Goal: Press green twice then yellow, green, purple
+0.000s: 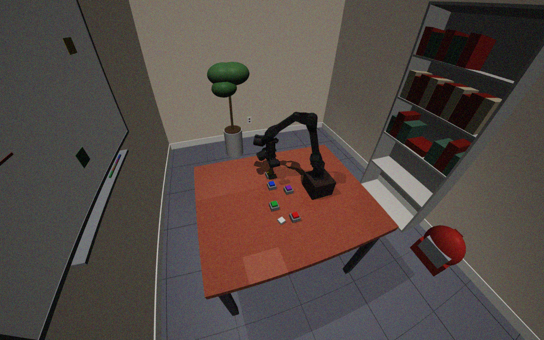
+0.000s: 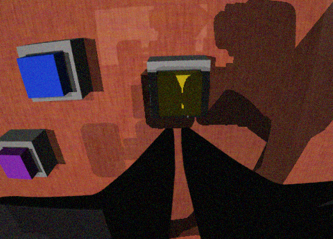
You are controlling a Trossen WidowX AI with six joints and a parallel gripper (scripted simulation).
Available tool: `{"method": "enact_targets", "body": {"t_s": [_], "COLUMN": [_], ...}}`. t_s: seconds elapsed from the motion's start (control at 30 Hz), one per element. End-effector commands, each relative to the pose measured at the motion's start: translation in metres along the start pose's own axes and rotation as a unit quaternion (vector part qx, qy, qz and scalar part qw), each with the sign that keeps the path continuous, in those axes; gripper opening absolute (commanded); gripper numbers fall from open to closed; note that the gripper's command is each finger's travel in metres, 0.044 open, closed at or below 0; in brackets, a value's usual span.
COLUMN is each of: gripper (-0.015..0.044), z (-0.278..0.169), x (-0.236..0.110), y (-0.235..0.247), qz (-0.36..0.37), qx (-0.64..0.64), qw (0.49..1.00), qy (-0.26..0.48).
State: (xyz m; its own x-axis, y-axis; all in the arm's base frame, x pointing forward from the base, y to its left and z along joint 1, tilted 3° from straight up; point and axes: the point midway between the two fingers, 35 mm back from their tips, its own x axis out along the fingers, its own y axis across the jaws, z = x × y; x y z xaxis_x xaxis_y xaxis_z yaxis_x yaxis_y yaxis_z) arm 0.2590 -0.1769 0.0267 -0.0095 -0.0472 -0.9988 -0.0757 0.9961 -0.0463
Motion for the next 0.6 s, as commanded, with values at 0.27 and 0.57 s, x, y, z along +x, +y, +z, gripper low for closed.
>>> {"method": "enact_targets", "body": {"t_s": [0.27,0.57], "gripper": [0.0020,0.0020], "z": [0.015,0.064], "x": [-0.040,-0.040], "y": [0.015,0.123], "qz": [-0.007,0.002], "qx": [-0.004,-0.024], "qw": [1.000,1.000], "qy": [-0.014,-0.020]}}
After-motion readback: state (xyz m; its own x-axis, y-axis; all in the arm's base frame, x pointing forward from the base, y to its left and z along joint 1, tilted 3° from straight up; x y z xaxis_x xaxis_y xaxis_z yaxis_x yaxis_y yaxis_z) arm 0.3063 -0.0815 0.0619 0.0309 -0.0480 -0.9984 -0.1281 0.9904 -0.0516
